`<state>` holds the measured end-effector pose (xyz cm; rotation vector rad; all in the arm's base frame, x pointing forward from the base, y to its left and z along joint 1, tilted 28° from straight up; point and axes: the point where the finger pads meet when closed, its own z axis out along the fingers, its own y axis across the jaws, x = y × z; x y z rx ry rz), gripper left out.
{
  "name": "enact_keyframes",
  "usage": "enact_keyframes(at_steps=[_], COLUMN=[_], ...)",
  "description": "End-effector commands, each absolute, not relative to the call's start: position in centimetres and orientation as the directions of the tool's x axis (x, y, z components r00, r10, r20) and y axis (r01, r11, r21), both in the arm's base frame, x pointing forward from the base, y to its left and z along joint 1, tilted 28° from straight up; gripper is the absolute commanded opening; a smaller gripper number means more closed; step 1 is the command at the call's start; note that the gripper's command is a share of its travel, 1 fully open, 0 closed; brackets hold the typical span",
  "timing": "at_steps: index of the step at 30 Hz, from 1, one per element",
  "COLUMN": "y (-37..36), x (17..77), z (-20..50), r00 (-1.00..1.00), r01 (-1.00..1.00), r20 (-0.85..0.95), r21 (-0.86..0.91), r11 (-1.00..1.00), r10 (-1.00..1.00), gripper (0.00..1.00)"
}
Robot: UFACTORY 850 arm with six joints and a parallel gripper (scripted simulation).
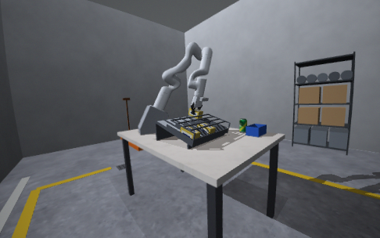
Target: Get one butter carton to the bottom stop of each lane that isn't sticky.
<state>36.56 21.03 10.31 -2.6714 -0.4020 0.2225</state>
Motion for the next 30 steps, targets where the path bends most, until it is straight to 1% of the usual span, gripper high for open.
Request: enact_keyframes(at_steps=[1, 30], y=[21.03, 21.24], x=[36.62, 36.48], z=[10.35, 9.96], r00=[0.945, 0.945], r01=[0.245, 0.244], r20=[-0.091, -0.092], r21=[-0.435, -0.436], r11=[-0.866, -0.866], r10=[0.313, 0.313], gripper=[0.0, 0.0])
